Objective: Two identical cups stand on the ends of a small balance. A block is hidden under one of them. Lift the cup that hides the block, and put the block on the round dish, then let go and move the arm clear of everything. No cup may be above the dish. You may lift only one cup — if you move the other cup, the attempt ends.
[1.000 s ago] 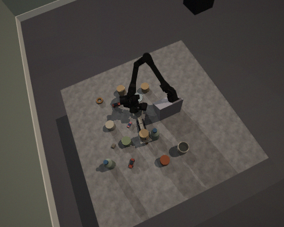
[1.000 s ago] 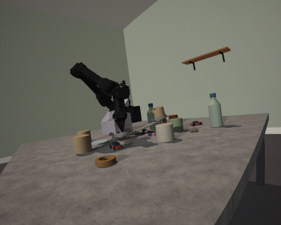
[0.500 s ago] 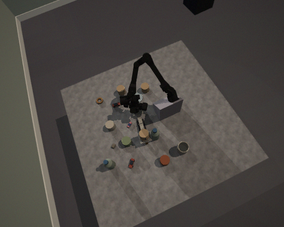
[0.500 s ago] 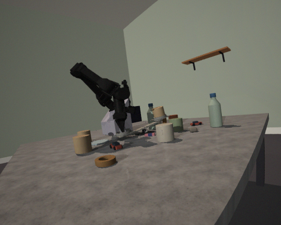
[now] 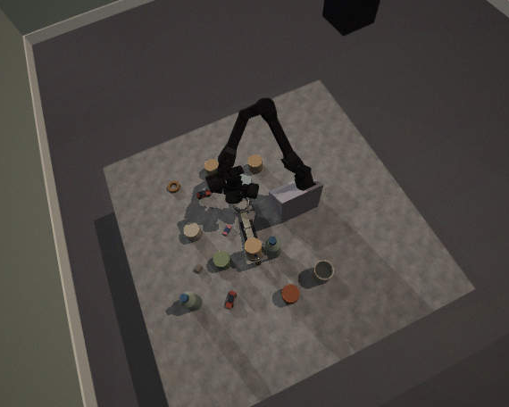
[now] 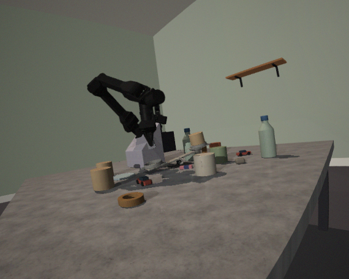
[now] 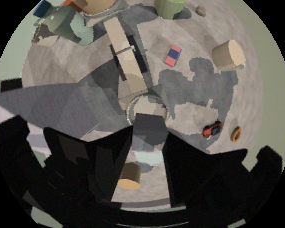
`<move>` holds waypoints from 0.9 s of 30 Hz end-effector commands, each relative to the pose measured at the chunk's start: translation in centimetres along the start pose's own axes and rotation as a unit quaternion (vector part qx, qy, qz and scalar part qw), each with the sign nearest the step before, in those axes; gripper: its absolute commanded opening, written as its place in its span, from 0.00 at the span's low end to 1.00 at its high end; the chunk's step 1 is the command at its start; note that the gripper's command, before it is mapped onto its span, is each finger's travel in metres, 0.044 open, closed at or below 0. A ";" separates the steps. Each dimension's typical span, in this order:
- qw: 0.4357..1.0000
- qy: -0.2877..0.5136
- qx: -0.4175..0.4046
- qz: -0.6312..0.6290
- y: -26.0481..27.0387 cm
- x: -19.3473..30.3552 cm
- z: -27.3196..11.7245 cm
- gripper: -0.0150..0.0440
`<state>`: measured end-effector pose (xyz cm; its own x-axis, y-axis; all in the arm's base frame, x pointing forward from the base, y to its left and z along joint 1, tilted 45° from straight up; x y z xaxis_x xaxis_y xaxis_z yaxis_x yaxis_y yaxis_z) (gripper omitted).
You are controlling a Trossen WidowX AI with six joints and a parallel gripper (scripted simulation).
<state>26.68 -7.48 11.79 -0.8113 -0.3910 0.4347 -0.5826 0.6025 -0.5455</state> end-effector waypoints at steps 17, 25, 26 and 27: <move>1.000 -0.003 -0.008 0.023 -2.6 3.6 -0.2 0.25; 1.000 -0.006 -0.010 0.023 -4.0 6.1 1.1 0.25; 1.000 -0.006 -0.009 0.022 -4.2 6.5 1.3 0.25; 1.000 -0.006 -0.008 0.021 -4.3 6.8 1.4 0.25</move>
<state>24.40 -12.53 15.77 -0.8415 -0.3640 0.3993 -0.5380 0.6323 -0.5574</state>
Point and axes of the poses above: the point midway between the two fingers, 35 mm back from their tips, its own z axis out along the fingers, its own y axis across the jaws, x = y × z, the point moved 8 cm from there along -z, back along the fingers, and after that the axes turned 14 degrees about z, right-handed, at the moved point
